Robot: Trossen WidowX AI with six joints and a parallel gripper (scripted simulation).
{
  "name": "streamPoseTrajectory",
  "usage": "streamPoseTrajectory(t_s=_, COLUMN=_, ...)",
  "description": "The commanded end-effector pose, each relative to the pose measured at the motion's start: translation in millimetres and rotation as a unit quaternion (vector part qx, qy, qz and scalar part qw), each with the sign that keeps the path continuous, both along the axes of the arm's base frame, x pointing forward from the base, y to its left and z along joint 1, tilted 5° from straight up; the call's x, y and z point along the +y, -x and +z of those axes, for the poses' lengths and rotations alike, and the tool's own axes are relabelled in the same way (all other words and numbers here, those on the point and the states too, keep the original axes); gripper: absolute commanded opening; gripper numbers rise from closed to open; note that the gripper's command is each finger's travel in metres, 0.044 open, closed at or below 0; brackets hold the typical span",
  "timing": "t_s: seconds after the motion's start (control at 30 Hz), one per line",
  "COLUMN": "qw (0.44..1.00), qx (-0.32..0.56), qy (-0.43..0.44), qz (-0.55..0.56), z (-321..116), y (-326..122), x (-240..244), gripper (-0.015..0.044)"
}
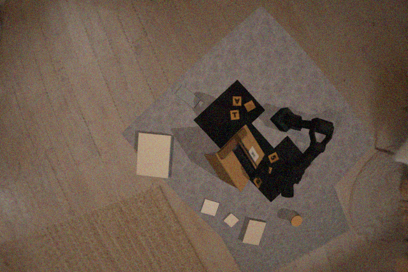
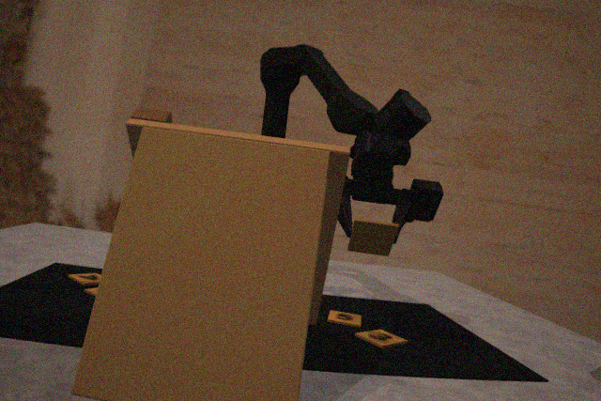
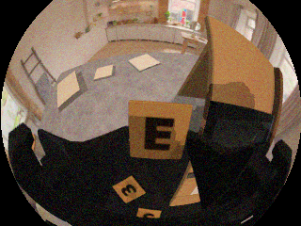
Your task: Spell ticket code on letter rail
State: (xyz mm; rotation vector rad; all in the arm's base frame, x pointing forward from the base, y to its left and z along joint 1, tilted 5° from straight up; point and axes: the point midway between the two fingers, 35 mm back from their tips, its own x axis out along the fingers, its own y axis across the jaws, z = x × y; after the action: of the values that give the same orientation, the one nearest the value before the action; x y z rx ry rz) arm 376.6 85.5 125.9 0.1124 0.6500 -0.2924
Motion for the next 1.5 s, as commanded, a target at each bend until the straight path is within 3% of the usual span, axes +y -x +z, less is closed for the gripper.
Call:
streamPoseTrajectory(t_s=0.0, qw=1.000, qx=0.001, qy=0.000, qz=0.003, z=-1, y=1, x=-2, gripper=0.0000)
streamPoseTrajectory(t_s=1.47, qw=1.000, qx=0.001, qy=0.001, qz=0.003, z=0, y=7, x=-23, gripper=0.0000)
